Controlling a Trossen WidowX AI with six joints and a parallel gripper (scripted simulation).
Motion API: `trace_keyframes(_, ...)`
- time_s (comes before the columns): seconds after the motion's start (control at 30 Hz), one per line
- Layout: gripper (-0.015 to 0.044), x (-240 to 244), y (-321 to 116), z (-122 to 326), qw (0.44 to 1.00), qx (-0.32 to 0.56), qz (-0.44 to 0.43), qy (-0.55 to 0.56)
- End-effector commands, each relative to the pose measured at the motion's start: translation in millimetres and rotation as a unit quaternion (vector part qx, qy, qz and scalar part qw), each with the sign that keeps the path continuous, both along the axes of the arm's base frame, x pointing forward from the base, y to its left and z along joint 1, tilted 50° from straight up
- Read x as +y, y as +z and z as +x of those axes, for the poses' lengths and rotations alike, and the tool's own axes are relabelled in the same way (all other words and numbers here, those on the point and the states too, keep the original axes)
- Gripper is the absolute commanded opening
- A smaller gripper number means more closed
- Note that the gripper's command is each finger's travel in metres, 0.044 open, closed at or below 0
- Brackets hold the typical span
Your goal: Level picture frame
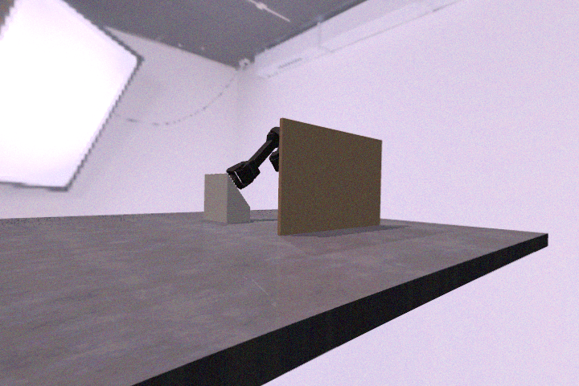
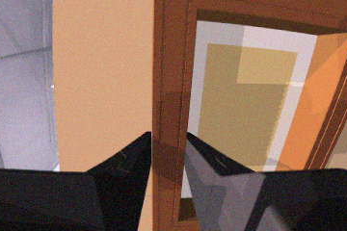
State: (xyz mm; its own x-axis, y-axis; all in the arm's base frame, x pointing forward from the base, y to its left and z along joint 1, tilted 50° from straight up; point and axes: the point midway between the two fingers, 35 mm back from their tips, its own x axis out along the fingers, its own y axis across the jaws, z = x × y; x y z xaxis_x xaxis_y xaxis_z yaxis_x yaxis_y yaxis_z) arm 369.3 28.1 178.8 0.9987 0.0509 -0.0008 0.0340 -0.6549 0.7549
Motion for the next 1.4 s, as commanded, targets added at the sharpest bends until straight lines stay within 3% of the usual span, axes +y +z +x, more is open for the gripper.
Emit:
trace_keyframes(0.0,0.0,-1.9,2.5,0.8,1.0,-0.004,0.002,-0.003)
trace_keyframes(1.37,0.0,-6.4,-2.9,1.0,1.0,-0.004,0.002,-0.003)
